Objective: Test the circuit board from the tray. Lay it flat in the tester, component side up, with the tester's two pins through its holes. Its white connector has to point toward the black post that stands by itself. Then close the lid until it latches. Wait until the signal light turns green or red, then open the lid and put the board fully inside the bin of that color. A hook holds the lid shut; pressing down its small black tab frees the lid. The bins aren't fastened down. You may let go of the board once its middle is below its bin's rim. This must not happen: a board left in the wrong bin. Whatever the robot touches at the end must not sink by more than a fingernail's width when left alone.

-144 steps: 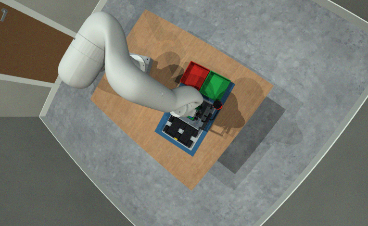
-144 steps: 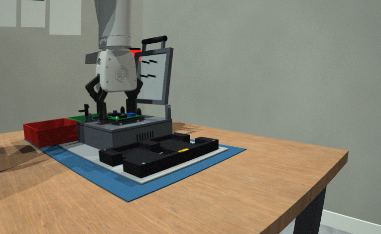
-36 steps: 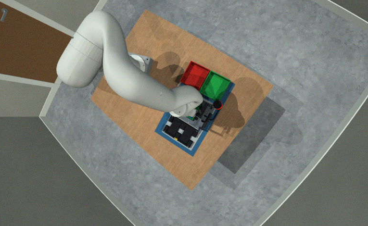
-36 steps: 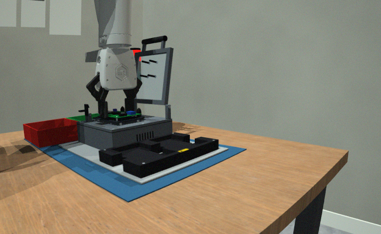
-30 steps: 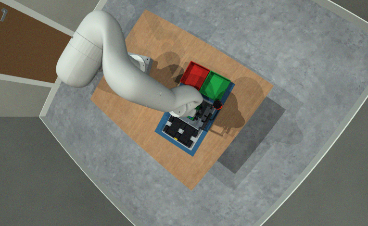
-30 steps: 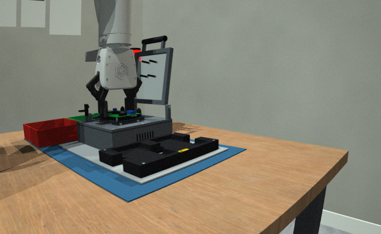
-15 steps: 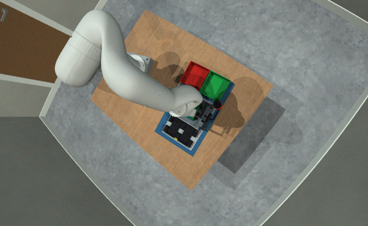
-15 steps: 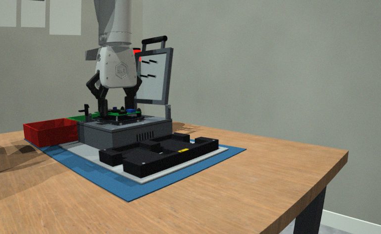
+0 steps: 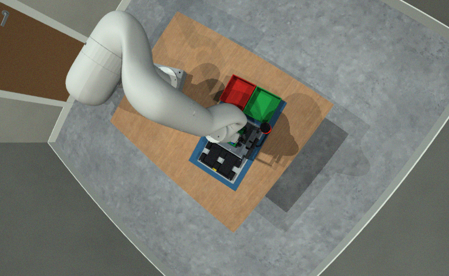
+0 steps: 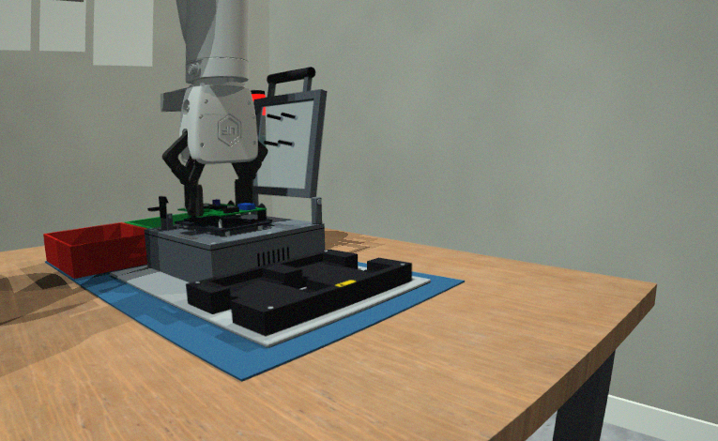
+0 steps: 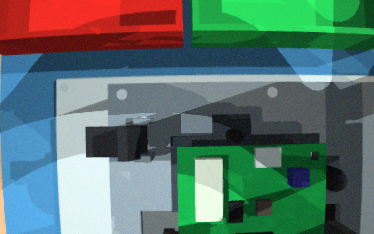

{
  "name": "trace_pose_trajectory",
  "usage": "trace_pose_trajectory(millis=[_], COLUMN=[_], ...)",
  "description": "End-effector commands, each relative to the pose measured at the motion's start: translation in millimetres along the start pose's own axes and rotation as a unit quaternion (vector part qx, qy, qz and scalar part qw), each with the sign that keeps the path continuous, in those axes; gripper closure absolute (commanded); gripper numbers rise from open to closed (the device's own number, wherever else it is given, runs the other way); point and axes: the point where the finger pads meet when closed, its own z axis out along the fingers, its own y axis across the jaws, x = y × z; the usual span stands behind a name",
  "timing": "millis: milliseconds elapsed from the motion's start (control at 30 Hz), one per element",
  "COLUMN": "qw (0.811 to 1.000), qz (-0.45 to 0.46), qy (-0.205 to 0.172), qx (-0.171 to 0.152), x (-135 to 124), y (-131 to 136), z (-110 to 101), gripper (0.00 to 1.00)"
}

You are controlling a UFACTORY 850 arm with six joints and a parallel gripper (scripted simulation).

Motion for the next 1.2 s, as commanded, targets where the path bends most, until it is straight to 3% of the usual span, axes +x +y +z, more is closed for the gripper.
trace_pose_trajectory(millis=[0,1167], qw=[1.000,1.000], qz=[0.000,0.000], qy=[0.000,0.000], qx=[-0.001,-0.001], x=[-0.1,-0.1], y=[0.9,0.9], z=[-2.0,-11.7], gripper=[0.21,0.21])
